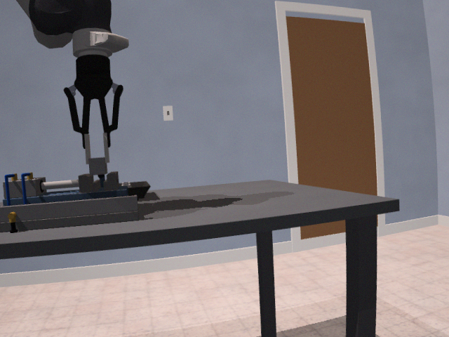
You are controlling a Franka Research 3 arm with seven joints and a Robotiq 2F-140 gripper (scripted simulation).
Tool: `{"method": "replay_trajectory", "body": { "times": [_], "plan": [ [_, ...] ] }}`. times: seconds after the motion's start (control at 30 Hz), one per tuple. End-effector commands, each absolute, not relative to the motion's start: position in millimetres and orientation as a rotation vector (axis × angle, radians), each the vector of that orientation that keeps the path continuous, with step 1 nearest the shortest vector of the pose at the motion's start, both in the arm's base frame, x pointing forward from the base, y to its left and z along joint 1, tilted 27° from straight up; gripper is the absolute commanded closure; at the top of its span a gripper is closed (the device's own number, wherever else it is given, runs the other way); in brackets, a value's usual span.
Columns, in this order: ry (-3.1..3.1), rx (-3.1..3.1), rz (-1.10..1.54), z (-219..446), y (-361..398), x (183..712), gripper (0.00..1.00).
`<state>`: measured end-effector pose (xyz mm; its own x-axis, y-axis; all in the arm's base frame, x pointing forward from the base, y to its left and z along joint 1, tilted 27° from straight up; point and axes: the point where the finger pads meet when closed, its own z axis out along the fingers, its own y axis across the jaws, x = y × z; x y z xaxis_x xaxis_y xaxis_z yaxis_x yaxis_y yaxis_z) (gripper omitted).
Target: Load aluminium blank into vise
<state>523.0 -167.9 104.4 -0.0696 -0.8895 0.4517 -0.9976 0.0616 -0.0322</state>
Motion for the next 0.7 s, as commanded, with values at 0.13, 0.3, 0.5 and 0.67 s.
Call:
{"method": "replay_trajectory", "body": {
  "times": [0.13, 0.3, 0.5, 0.67],
  "plan": [
    [-2.028, 1.905, 0.489, 100.9, -167.9, 524.0, 1.00],
    [-2.028, 1.905, 0.489, 99.8, -168.4, 524.0, 1.00],
    [-2.028, 1.905, 0.489, 97.7, -169.5, 524.0, 1.00],
    [-2.028, 1.905, 0.489, 96.2, -170.3, 524.0, 1.00]
  ]
}}
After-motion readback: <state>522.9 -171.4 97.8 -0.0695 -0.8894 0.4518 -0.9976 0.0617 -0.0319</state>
